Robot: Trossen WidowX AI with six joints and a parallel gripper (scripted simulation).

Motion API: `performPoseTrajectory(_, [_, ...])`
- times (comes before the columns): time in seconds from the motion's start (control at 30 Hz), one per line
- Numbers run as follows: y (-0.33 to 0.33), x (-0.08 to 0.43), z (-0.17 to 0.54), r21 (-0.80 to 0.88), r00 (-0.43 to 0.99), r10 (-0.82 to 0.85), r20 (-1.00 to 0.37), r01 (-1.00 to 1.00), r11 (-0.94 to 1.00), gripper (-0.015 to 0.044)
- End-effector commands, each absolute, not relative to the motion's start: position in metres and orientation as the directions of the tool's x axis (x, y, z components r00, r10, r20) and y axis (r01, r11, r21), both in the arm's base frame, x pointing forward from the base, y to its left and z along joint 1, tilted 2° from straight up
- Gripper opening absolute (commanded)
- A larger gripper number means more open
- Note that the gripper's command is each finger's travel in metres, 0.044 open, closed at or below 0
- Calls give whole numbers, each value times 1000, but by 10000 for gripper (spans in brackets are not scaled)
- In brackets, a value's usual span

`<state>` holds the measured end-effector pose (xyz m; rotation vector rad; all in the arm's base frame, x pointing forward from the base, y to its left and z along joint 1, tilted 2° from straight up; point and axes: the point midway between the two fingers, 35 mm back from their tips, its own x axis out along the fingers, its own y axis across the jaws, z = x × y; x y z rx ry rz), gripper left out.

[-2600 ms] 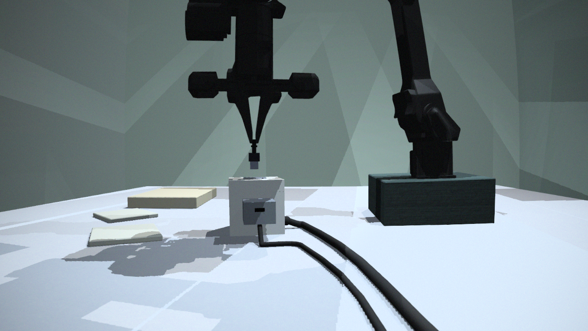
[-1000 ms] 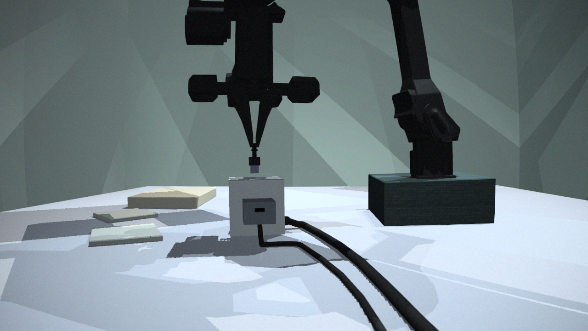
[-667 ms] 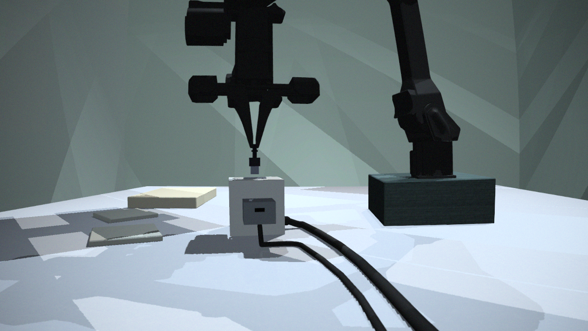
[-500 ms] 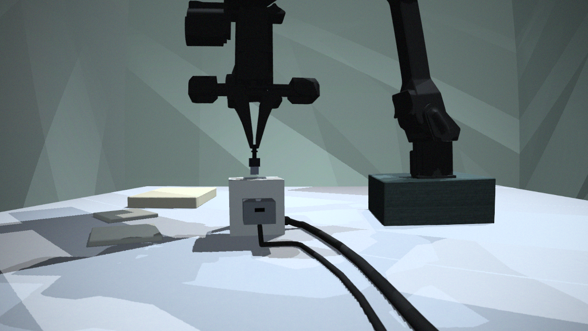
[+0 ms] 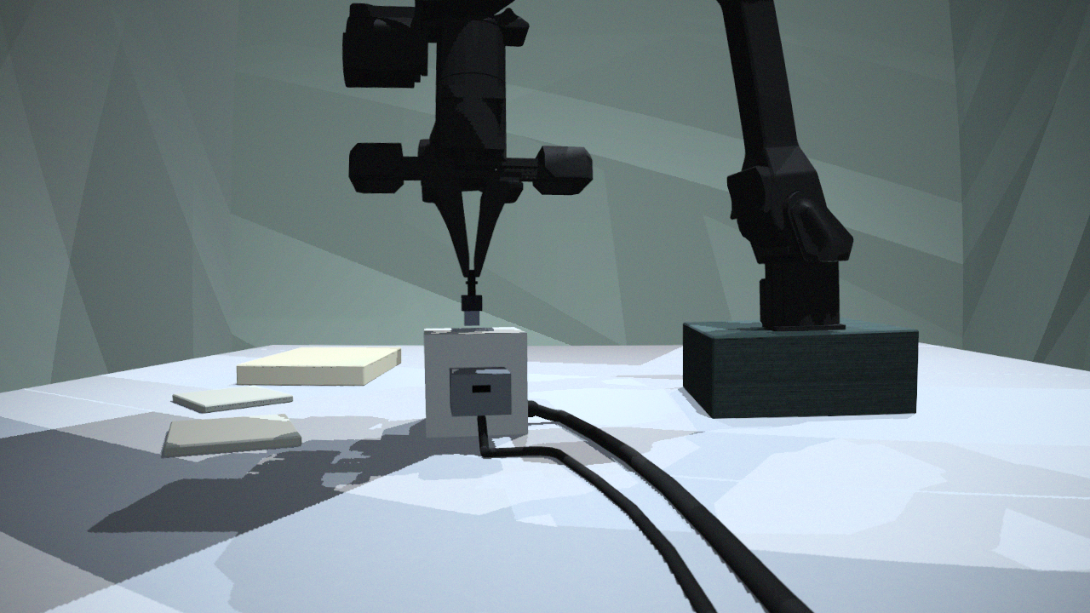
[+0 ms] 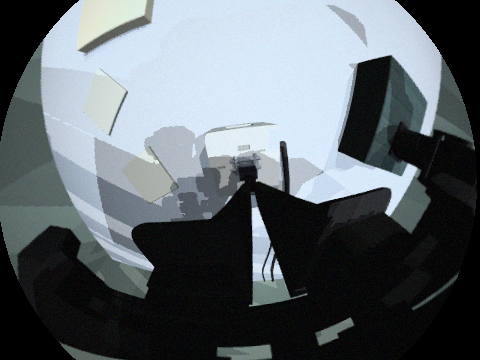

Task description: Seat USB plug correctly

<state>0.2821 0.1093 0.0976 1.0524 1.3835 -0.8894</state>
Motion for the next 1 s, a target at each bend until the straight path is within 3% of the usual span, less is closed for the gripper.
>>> performPoseTrajectory(0.0, [110, 282, 96, 56, 23, 106, -994, 945, 322, 0])
performPoseTrajectory(0.97, [110, 282, 93, 56, 23, 106, -994, 945, 322, 0])
